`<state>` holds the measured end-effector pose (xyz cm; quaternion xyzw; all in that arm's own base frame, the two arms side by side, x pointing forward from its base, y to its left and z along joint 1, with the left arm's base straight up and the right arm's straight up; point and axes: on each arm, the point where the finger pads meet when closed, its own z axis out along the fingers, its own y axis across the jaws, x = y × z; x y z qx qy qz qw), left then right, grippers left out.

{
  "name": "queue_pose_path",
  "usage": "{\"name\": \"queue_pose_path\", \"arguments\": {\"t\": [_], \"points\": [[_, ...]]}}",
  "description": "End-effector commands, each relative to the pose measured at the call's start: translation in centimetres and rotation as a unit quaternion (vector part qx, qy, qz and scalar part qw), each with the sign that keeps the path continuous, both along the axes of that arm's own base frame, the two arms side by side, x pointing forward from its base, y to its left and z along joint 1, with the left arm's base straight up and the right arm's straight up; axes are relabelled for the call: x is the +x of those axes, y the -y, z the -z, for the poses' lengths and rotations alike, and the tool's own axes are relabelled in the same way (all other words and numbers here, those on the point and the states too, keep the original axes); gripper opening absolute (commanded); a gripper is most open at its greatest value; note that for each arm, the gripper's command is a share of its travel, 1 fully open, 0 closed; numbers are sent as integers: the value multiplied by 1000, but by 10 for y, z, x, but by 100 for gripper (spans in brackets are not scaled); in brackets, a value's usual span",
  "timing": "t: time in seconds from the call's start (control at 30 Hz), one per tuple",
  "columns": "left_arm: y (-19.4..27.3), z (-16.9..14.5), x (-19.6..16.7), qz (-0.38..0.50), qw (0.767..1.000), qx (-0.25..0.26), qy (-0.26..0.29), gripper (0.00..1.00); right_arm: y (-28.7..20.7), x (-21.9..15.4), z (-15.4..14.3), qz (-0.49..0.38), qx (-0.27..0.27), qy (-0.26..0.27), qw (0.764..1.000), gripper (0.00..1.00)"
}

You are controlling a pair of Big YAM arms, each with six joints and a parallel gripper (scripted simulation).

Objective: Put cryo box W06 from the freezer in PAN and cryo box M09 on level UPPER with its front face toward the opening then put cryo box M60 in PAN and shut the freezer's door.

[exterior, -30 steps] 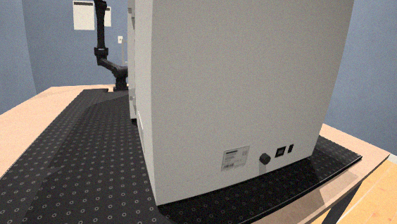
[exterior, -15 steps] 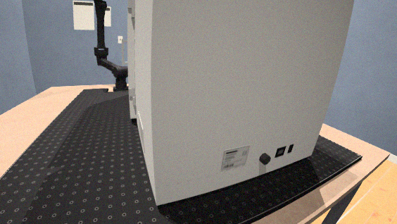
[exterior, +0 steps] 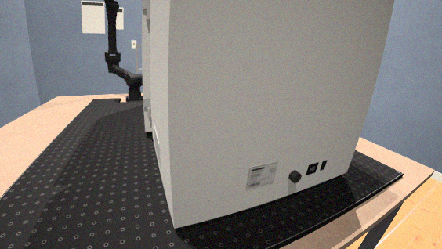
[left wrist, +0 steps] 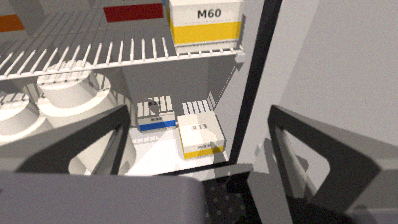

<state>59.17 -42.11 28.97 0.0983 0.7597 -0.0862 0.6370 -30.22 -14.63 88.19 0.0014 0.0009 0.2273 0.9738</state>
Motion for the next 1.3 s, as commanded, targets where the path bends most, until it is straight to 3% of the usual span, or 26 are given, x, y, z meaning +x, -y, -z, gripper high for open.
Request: {"name": "queue_pose_path", "arguments": {"t": [0.0, 0.07, 0.1, 0.3, 0.33, 0.43, 0.5, 0.63, 0.73, 0.77, 0.87, 0.93, 1.0, 1.27], "points": [[13, -33, 12, 1, 1000, -8, 21, 100, -7, 13, -3, 5, -8, -13, 1000, 0], [12, -21, 10, 2, 1000, -3, 15, 100, -7, 13, -3, 5, -8, -13, 1000, 0], [6, 8, 2, 2, 1000, 13, -3, 100, -7, 13, -3, 5, -8, -13, 1000, 0], [8, 8, 2, 3, 1000, 4, 7, 100, -7, 13, -3, 5, -8, -13, 1000, 0], [17, -30, 11, 3, 999, -18, 31, 100, -7, 13, -3, 5, -8, -13, 1000, 0], [17, -29, 10, 3, 1000, -8, 21, 100, -7, 13, -3, 5, -8, -13, 1000, 0], [14, -51, 5, 3, 999, -17, 31, 100, -7, 13, -3, 5, -8, -13, 1000, 0], [9, 7, -2, 4, 1000, 10, 1, 100, -7, 13, -3, 5, -8, -13, 1000, 0], [8, 8, 1, 3, 1000, 4, 8, 100, -7, 13, -3, 5, -8, -13, 1000, 0], [16, -30, 12, 2, 999, -18, 31, 100, -7, 13, -3, 5, -8, -13, 1000, 0], [16, -29, 13, 2, 1000, -14, 27, 100, -7, 13, -3, 5, -8, -13, 1000, 0], [5, 2, 3, 1, 1000, 10, 0, 100, -7, 13, -3, 5, -8, -13, 1000, 0], [-3, -22, -3, 0, 1000, -1, 13, 100, -7, 13, -3, 5, -8, -13, 1000, 0], [6, -30, 27, -3, 1000, -8, 21, 100, -7, 13, -3, 5, -8, -13, 1000, 0]]}}
